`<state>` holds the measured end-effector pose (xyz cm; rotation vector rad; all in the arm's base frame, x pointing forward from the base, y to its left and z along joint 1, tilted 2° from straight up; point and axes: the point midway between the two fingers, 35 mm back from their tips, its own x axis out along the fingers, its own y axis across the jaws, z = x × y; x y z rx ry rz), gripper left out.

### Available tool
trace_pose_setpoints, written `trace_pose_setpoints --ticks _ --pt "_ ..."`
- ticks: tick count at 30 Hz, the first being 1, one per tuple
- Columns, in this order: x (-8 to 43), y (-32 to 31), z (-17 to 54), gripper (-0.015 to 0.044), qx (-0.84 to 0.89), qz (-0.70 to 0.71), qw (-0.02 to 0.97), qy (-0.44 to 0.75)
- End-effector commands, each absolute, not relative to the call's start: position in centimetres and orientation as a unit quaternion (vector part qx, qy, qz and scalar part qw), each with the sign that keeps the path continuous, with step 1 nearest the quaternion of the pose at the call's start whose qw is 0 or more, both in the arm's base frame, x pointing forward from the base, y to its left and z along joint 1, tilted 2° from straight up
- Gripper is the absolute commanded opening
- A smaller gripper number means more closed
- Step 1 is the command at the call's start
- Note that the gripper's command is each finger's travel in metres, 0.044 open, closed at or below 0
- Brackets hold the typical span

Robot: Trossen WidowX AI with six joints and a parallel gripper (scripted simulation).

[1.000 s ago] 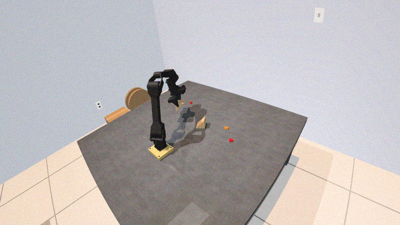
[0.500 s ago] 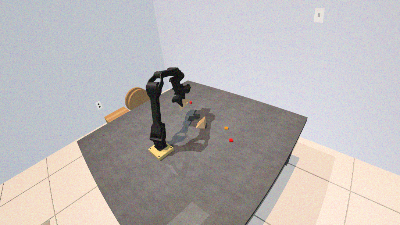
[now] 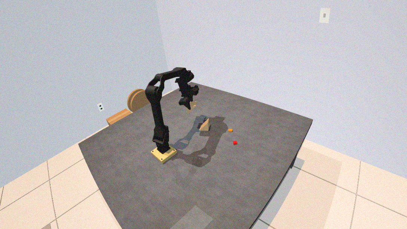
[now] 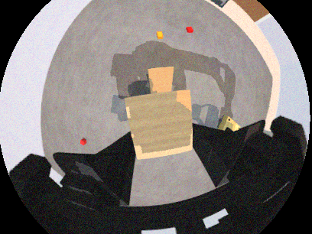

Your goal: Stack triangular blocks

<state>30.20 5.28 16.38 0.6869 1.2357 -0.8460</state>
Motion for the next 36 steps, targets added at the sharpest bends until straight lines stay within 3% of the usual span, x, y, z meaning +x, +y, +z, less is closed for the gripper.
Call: trace_pose_setpoints --ticks 1,9,36 --pt "29.4 3.5 17.2 0.0 0.305 -0.374 0.681 0.55" --pt "28.8 2.0 17.3 0.0 0.304 -0.375 0.682 0.549" --pt "31.1 -1.2 8.2 0.0 0.304 -0.376 0.683 0.548"
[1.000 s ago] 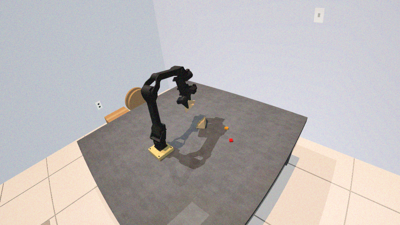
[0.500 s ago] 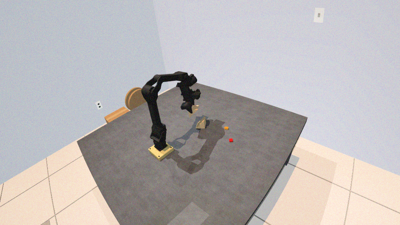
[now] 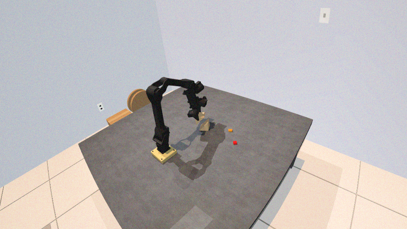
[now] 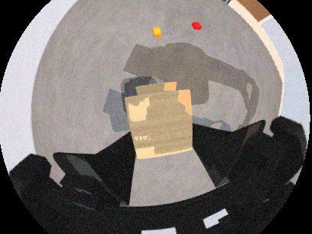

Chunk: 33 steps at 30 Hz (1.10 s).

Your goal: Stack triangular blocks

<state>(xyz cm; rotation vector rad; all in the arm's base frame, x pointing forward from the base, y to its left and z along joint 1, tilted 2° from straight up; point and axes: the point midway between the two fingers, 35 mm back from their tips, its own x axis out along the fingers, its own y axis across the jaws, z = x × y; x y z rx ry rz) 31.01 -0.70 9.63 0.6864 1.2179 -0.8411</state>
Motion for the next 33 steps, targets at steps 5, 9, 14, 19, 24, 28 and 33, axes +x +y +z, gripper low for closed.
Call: trace_pose_setpoints --ticks 5,9,14,19,24,28,33 --pt "31.19 -1.51 7.63 0.0 0.303 -0.376 0.683 0.548" --pt "31.19 -1.5 7.69 0.0 0.304 -0.375 0.683 0.548" --pt "31.16 -1.5 7.62 0.0 0.304 -0.375 0.682 0.549" --pt "31.16 -1.51 7.63 0.0 0.304 -0.375 0.682 0.549" --pt "31.17 -1.5 7.61 0.0 0.304 -0.374 0.683 0.549" --pt "31.19 -1.49 7.61 0.0 0.303 -0.374 0.683 0.55" --pt "31.2 -1.48 7.6 0.0 0.303 -0.373 0.683 0.55"
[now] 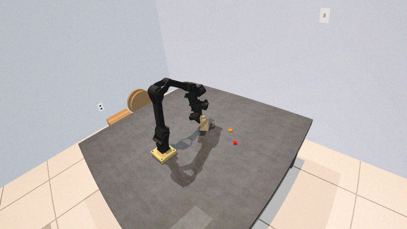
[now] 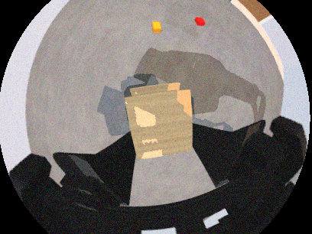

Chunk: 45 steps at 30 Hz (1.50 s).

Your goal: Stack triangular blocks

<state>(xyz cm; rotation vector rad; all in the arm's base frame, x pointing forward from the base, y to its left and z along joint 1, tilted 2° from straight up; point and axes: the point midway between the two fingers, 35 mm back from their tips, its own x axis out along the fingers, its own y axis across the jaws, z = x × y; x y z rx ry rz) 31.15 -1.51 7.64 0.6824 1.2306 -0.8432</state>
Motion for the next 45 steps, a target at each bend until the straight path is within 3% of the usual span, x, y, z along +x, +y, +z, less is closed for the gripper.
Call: trace_pose_setpoints --ticks 1,45 --pt "31.2 -1.5 7.6 0.0 0.303 -0.373 0.683 0.55" --pt "31.7 -2.4 5.5 0.0 0.303 -0.373 0.683 0.55"
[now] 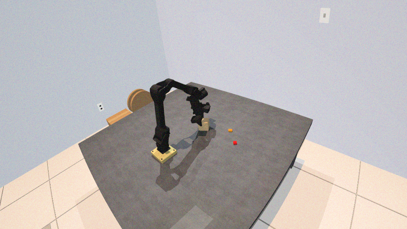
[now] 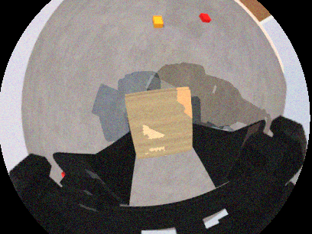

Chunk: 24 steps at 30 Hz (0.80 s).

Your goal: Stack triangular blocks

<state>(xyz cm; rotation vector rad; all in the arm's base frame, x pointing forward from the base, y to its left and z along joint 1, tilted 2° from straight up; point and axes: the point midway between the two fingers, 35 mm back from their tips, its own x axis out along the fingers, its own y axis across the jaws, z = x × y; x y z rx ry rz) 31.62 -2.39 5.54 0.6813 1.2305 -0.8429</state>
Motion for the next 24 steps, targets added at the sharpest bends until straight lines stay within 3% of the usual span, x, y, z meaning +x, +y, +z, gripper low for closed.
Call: trace_pose_setpoints --ticks 1,24 --pt "31.67 -2.38 5.48 0.0 0.303 -0.373 0.683 0.55" --pt "31.66 -2.46 5.36 0.0 0.304 -0.375 0.682 0.549"
